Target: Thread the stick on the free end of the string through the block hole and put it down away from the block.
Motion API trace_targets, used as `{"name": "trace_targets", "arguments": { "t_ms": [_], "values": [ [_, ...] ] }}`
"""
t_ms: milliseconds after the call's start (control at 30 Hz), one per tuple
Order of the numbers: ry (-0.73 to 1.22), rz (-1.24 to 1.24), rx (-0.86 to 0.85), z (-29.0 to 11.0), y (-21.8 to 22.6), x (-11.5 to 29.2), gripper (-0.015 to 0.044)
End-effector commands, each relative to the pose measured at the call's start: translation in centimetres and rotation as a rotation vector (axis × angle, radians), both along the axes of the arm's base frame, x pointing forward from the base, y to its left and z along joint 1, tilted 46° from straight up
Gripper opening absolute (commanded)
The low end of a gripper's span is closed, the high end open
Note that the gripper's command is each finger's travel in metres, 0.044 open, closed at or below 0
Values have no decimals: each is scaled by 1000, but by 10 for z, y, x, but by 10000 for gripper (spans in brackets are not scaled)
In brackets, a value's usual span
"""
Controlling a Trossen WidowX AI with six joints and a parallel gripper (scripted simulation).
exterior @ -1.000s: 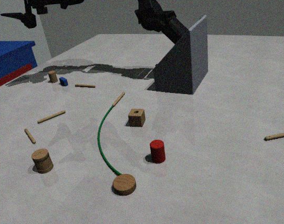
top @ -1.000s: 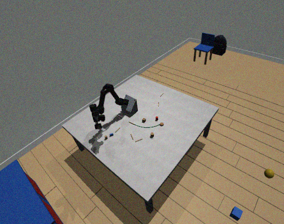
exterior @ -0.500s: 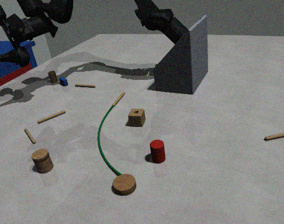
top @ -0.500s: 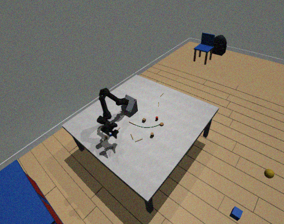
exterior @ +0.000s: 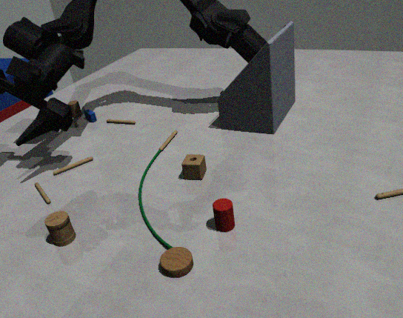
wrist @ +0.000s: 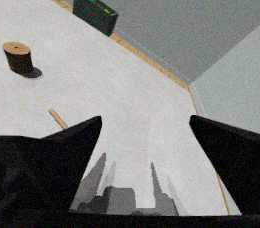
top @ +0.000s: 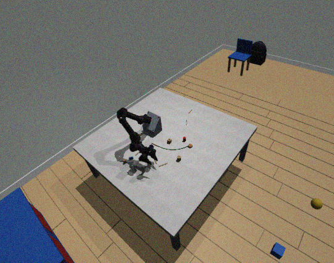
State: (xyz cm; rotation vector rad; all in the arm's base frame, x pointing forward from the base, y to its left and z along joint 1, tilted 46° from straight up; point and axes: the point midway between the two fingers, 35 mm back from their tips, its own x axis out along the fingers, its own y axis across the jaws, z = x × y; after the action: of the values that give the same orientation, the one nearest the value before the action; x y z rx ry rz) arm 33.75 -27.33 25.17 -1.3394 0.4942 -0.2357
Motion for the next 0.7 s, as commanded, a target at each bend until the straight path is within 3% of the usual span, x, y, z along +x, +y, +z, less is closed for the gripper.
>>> {"name": "trace_targets", "arguments": {
  "t_ms": [0, 200, 367, 533, 667],
  "values": [
    [154, -26, 139, -54, 21, 20, 440],
    [486, -90, 271, -141, 73, 30, 440],
    [824, -152, 245, -202, 125, 12, 440],
    [1143, -205, 67, -236, 167, -22, 440],
    [1378, -233, -224, -243, 194, -51, 440]
  ]
}}
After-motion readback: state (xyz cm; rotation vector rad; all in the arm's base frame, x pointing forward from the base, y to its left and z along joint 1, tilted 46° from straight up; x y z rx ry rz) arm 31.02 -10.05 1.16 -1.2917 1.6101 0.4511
